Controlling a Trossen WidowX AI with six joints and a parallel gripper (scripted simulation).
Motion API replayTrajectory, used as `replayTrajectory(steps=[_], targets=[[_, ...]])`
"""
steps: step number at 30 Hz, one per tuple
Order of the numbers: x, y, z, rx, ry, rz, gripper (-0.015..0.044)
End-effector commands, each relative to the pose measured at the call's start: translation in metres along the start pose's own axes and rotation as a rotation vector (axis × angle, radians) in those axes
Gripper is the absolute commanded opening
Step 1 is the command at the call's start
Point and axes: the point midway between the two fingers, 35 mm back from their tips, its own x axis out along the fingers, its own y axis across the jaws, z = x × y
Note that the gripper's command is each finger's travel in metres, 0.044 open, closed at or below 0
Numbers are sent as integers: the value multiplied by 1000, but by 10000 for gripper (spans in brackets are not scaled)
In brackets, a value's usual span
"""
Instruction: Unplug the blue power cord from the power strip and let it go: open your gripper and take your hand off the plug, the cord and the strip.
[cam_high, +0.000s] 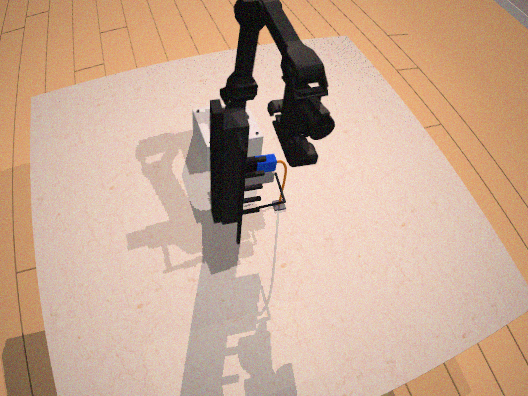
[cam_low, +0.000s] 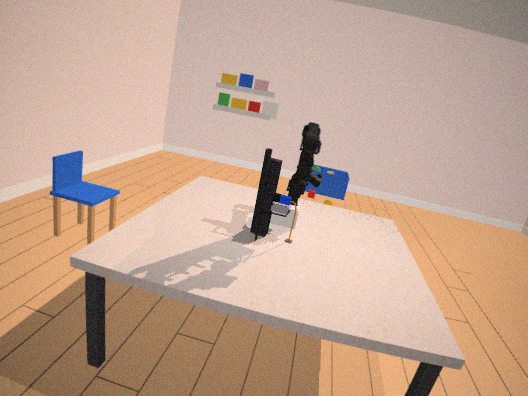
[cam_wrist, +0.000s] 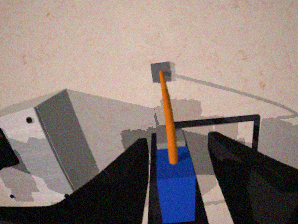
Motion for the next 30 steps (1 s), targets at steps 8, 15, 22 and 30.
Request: replayTrajectory(steps=[8,15,22,30], targets=[[1,0,-10,-10,-2,12,160],[1,0,-21,-10,-1,12,160],[1,1,-32,-10,0,12,160],[2,2,-40,-10,0,12,160]])
